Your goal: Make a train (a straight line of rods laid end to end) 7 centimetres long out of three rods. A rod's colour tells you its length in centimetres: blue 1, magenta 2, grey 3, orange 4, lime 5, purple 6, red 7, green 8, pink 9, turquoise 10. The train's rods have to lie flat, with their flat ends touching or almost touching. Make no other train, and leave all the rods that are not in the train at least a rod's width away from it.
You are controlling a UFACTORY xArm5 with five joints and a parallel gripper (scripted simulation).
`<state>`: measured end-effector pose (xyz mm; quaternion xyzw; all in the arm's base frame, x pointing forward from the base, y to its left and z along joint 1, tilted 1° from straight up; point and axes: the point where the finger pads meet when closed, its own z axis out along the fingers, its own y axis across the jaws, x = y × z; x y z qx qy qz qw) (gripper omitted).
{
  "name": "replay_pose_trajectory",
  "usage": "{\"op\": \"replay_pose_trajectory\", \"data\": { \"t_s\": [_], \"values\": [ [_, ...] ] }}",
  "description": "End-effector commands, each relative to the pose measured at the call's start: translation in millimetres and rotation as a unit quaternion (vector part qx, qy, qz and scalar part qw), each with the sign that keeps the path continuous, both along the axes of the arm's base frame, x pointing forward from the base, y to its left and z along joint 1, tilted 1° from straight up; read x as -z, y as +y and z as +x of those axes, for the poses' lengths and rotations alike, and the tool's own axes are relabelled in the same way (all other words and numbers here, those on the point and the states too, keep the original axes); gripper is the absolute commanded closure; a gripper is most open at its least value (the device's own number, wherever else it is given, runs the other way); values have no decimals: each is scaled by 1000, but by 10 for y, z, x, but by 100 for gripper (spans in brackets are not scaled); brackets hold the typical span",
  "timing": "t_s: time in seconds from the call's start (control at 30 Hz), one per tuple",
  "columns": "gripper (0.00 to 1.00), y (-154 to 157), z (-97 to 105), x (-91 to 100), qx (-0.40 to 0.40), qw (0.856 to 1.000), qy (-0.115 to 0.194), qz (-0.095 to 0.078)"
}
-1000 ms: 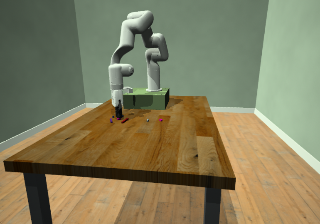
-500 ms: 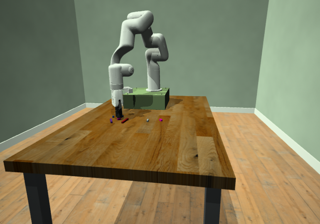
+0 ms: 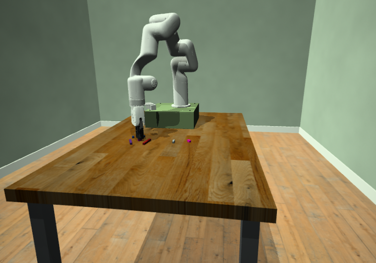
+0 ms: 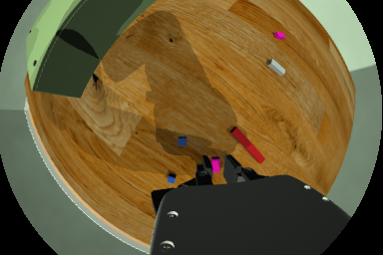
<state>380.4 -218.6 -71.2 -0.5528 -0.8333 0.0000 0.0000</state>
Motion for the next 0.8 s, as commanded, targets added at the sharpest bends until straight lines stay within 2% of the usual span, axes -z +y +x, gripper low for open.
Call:
{"op": "replay_pose_trajectory", "data": {
  "t_s": [0.0,0.77],
  "values": [
    [76,-8,14,-1,0,1000,-2,-1],
    [76,-10,12,95,0,1000,-2,-1]
  ]
}}
